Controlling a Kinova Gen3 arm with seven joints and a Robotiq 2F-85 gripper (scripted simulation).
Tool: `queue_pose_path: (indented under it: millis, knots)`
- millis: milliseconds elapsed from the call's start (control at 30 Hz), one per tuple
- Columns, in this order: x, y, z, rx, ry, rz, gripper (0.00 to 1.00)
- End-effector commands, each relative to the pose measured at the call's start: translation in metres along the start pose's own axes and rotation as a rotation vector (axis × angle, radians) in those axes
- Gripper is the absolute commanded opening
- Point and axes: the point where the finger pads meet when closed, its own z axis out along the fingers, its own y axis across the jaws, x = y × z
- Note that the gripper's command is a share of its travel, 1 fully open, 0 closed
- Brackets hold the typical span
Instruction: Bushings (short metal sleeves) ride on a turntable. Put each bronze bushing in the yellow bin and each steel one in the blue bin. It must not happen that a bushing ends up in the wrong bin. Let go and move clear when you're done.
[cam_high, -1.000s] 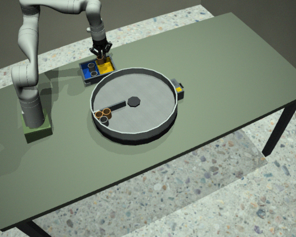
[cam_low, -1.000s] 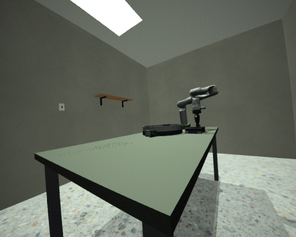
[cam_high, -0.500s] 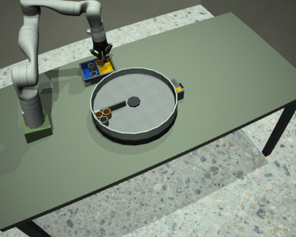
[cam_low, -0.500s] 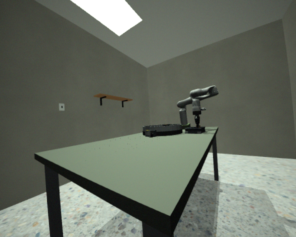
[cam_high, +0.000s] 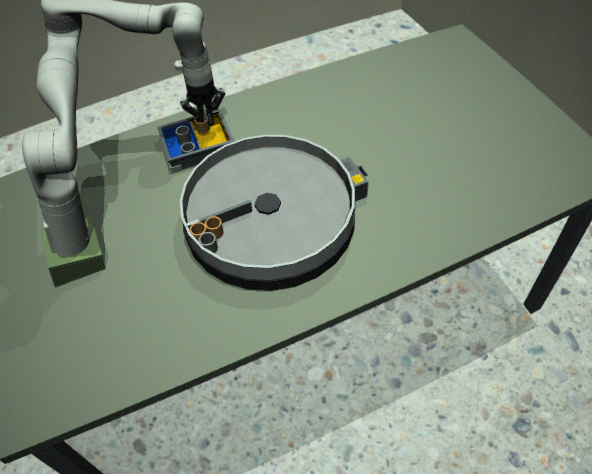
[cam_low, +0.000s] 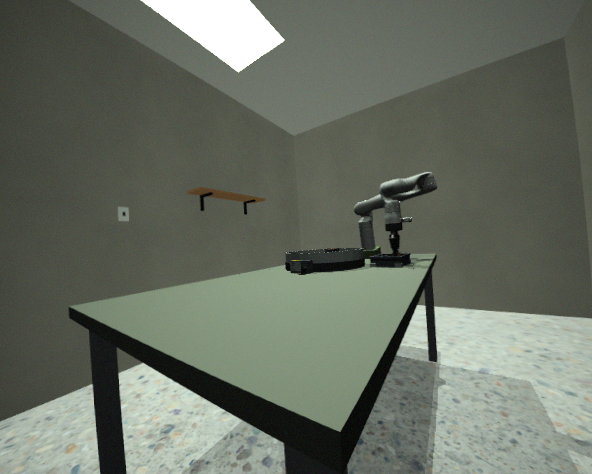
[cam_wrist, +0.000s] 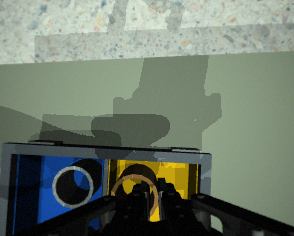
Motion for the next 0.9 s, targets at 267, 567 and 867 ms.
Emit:
queue_pose_path:
  millis: [267,567,867]
  knots:
    - [0.0,0.0,0.006,-0.001,0.0,0.0,0.0]
    - [0.0,0.0,0.01,-0.001,0.0,0.0,0.0]
    - [0.0,0.0,0.018,-0.001,0.0,0.0,0.0]
